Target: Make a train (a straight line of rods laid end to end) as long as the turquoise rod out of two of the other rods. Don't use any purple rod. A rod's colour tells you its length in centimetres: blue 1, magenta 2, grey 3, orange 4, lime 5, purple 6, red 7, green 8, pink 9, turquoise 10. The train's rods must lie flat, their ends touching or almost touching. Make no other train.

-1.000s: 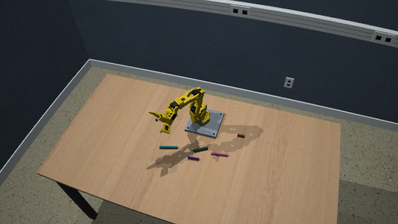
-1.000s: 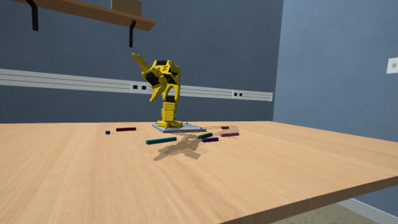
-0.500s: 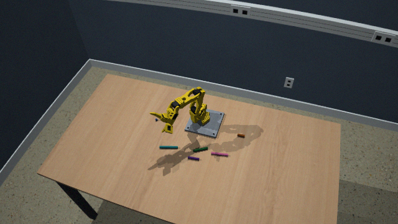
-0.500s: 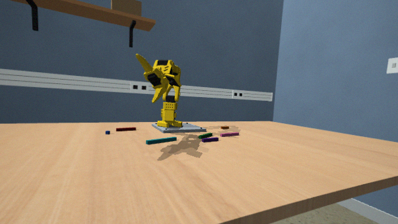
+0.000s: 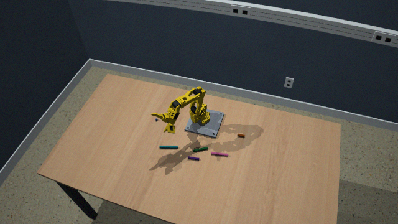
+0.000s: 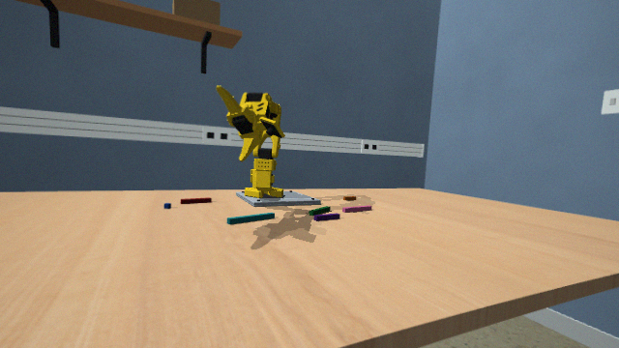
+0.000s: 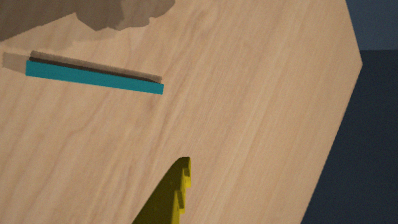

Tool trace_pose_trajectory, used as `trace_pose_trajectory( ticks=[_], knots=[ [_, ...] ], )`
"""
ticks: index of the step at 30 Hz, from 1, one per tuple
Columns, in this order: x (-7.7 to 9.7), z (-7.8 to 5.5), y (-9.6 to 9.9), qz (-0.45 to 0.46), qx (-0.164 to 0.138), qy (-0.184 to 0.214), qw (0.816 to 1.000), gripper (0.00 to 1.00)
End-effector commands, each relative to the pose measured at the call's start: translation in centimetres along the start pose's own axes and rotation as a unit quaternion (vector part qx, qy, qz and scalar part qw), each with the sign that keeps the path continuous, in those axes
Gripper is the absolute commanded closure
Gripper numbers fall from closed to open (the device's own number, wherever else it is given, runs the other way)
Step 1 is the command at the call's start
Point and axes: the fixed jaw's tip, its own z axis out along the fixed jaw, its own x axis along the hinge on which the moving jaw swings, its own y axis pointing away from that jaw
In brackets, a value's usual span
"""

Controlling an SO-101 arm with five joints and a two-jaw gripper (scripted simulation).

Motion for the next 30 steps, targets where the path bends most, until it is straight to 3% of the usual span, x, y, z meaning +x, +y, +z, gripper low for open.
trace_pose_trajectory(
  ticks=[1, 30],
  knots=[
    [0.1, -0.1, 0.1, -0.003, -0.002, 0.000, 1.000, 0.00],
    [0.8, -0.7, 1.9, -0.051, -0.045, 0.013, 0.998, 0.00]
  ],
)
